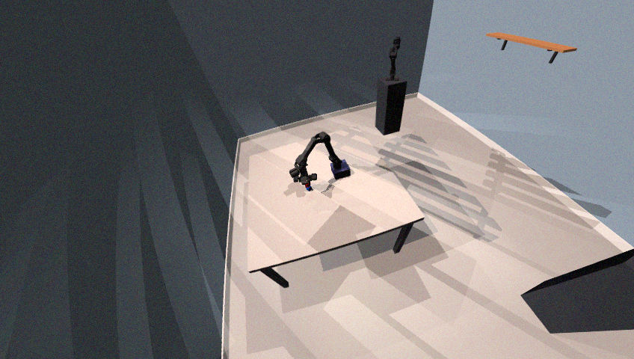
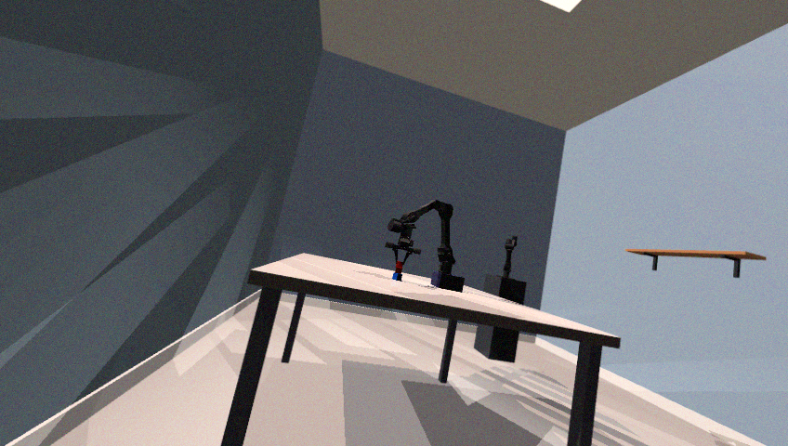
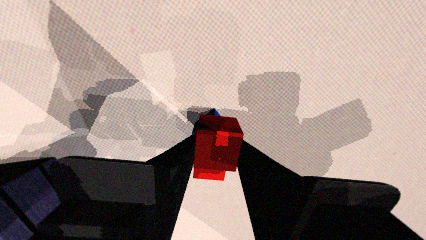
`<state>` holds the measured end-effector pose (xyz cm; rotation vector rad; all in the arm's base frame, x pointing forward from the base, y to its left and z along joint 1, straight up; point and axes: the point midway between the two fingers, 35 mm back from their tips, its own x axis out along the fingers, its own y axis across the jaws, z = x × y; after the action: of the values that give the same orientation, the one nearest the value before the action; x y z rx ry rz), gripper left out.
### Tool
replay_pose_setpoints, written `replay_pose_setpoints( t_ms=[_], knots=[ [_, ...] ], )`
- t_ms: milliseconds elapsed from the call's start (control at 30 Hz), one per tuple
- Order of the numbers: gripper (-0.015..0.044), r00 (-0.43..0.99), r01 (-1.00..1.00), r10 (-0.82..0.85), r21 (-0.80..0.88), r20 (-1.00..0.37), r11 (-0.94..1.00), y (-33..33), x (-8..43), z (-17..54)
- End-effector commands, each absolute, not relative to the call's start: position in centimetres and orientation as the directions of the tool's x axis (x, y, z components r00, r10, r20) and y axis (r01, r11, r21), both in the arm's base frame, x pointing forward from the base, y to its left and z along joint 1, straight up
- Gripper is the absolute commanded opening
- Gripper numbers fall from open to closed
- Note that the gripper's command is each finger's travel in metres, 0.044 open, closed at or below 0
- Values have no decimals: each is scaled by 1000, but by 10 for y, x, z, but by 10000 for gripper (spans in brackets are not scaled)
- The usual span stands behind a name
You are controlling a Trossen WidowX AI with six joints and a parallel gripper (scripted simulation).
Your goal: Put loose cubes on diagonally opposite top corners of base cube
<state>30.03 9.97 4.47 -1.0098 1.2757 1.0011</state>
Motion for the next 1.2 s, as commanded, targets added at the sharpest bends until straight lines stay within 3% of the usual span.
replay_pose_setpoints(
  t_ms=[0,1100,1167],
  knots=[
    [105,32,-966,17,-26,-999,256,100,300,32],
    [105,33,-969,11,-29,-999,246,100,301,17],
    [157,33,-969,11,-29,-999,246,100,301,17]
  ],
)
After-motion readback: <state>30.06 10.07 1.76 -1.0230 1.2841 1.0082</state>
